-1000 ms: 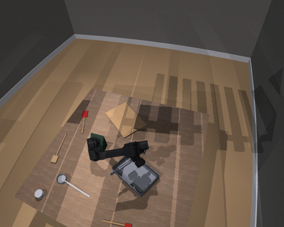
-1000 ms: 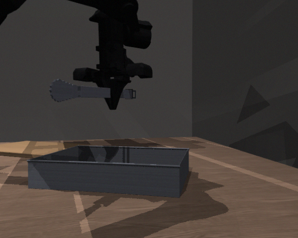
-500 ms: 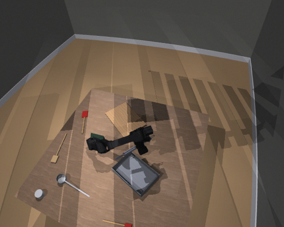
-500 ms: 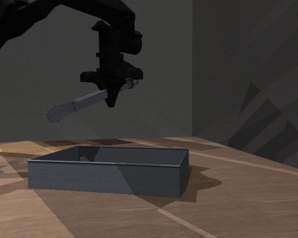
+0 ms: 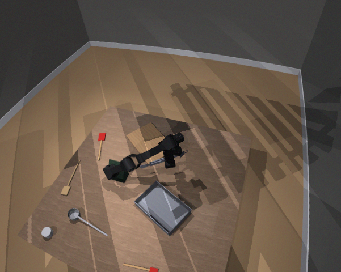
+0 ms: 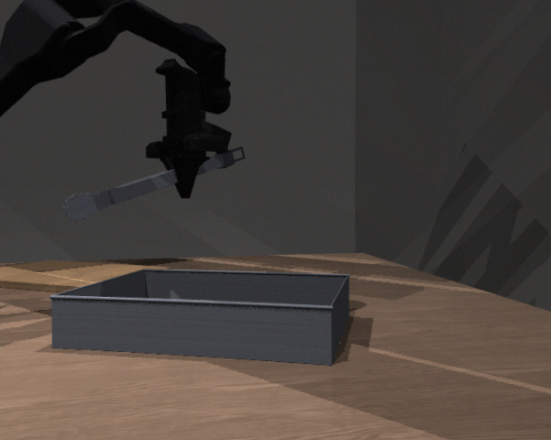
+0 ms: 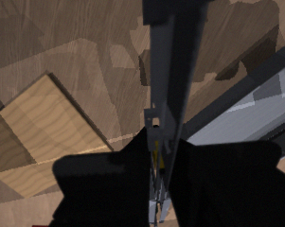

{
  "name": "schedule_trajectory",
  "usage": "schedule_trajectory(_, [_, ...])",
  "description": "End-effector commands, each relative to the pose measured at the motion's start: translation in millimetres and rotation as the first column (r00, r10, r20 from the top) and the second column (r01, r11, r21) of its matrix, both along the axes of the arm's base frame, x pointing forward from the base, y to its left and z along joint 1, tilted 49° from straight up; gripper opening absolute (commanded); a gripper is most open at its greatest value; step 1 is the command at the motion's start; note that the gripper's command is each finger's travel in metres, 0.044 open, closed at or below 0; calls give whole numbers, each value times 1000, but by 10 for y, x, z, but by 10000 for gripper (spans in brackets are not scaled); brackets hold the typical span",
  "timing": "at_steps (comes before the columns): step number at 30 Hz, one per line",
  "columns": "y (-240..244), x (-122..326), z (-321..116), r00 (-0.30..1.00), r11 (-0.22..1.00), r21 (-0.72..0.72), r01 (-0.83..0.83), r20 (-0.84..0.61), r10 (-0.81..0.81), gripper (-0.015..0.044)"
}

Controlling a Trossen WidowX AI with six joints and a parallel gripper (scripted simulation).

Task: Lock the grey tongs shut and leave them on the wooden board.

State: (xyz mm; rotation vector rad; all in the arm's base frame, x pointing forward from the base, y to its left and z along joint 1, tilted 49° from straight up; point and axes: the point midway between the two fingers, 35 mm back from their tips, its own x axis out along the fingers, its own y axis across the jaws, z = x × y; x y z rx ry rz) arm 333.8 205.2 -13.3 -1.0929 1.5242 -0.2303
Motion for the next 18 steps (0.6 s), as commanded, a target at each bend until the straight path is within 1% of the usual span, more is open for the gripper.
schedule_trajectory(1, [205,-151,-250,996,998,16,61,66,-62,-150])
schedule_trajectory(6, [345,-306,-481,985,993,23,119,125,-121,-150])
schedule_trajectory(14, [350,-312,-490,984,992,23,121,127,-123,-150])
schedule_trajectory(18, [435,-412,-563,978,989,38,144,144,-148,-150])
